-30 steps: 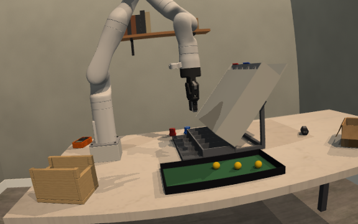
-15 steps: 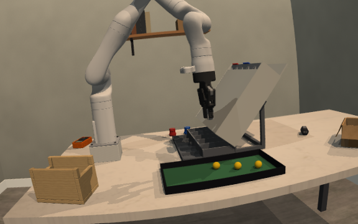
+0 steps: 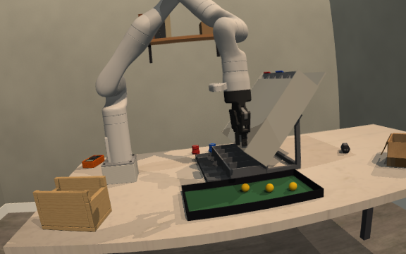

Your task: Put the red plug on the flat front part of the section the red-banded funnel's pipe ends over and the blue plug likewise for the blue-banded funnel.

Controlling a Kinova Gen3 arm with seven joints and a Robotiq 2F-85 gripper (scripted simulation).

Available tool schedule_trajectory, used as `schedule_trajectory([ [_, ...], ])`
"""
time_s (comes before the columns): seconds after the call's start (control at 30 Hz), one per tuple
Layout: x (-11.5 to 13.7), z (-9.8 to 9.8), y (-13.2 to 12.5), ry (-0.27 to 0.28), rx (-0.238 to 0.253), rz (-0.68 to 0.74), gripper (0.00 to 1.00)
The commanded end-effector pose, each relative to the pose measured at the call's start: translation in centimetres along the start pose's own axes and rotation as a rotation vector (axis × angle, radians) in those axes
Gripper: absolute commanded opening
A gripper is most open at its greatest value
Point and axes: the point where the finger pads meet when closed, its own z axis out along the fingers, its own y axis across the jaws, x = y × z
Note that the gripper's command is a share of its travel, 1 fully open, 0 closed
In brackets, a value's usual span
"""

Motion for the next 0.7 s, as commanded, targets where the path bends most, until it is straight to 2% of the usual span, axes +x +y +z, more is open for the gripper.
schedule_trajectory([
  [0.0, -0.2, 0.1, -0.3, -0.008, 0.002, -0.001, 0.5],
  [0.3, -0.2, 0.1, -0.3, -0.008, 0.002, -0.001, 0.5],
  [0.33, -0.1, 7.0, 0.0, -0.002, -0.001, 0.002, 0.5],
  [0.4, -0.2, 7.5, -0.1, -0.002, -0.001, 0.002, 0.5],
  [0.5, -0.2, 10.7, 0.0, -0.002, -0.001, 0.002, 0.5],
  [0.67, -0.2, 11.1, 0.0, -0.002, -0.001, 0.002, 0.5],
])
